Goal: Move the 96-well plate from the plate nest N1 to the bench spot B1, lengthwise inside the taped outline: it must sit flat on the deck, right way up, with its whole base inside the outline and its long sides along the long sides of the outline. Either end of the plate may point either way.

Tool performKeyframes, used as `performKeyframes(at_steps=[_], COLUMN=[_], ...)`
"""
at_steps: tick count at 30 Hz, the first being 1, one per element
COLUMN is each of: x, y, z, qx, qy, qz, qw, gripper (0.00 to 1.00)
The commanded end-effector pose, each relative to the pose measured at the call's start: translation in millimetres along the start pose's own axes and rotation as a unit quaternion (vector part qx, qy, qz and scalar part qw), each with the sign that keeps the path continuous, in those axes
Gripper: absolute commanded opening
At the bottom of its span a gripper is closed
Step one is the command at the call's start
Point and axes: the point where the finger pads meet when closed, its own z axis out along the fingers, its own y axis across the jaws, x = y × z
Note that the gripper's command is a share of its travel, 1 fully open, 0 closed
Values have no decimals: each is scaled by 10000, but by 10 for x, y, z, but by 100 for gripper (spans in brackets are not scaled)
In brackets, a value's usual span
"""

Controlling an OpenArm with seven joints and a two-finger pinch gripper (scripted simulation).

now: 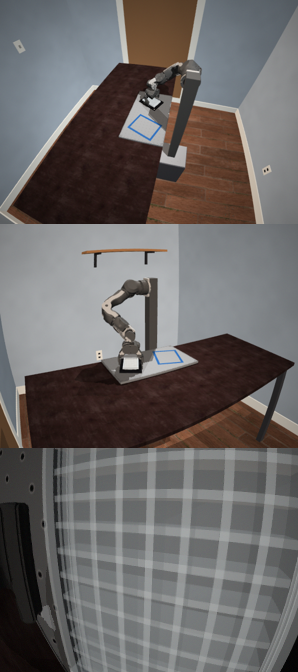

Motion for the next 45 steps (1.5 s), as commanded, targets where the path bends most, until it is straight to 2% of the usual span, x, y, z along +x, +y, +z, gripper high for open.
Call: performKeyframes(at_steps=[1,30,45], x=[9,-30,-31], y=[-18,10,14], z=[8,-24,-24], qx=[1,-1,-26], qy=[-10,-25,-34], qz=[3,6,13], qw=[10000,10000,10000], gripper=[77,77,27])
